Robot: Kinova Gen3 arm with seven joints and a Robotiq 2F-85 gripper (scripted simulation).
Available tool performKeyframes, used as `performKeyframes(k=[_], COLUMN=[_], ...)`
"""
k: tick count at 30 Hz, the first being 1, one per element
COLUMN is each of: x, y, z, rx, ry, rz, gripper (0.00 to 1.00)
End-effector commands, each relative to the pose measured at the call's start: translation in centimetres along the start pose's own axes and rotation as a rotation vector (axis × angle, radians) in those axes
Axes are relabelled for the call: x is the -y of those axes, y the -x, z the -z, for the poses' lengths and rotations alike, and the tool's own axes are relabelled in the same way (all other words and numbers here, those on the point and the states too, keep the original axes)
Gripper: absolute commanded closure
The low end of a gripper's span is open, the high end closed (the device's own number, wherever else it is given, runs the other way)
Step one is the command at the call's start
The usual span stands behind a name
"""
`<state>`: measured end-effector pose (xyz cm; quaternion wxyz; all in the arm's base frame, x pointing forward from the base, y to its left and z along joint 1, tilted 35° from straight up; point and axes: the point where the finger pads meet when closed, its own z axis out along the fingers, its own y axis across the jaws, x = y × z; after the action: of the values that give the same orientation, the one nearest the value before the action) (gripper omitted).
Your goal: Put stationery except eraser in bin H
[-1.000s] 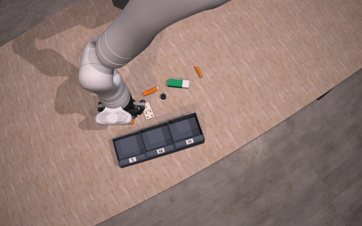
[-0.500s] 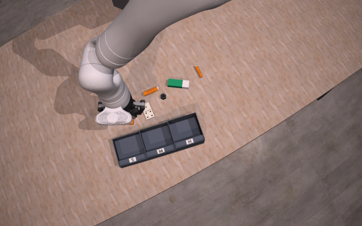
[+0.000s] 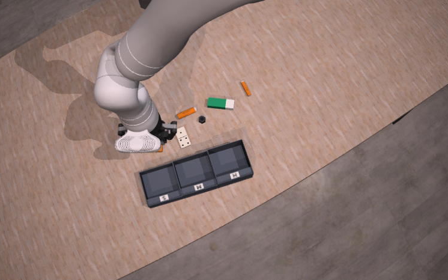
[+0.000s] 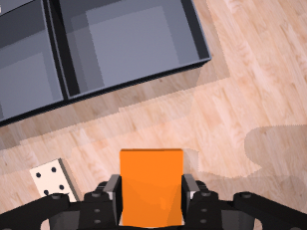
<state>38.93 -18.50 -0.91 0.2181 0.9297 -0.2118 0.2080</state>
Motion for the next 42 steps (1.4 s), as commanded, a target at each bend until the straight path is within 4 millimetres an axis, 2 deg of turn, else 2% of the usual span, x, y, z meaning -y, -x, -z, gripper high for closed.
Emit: performKeyframes(k=[1, 14, 34, 36, 42], x=[0.5, 0.5, 0.5, 0.5, 0.5], y=[-0.3, -0.2, -0.2, -0.2, -0.2], z=[1.3, 4.9, 4.9, 5.6, 5.6], rx=[-0.007, -0.007, -0.007, -0.007, -0.007], ry=[-0.012, -0.012, -0.012, -0.012, -0.012], rz=[-0.003, -0.003, -0.003, -0.003, -0.003], gripper=[0.65, 0.65, 0.65, 0.65, 0.65])
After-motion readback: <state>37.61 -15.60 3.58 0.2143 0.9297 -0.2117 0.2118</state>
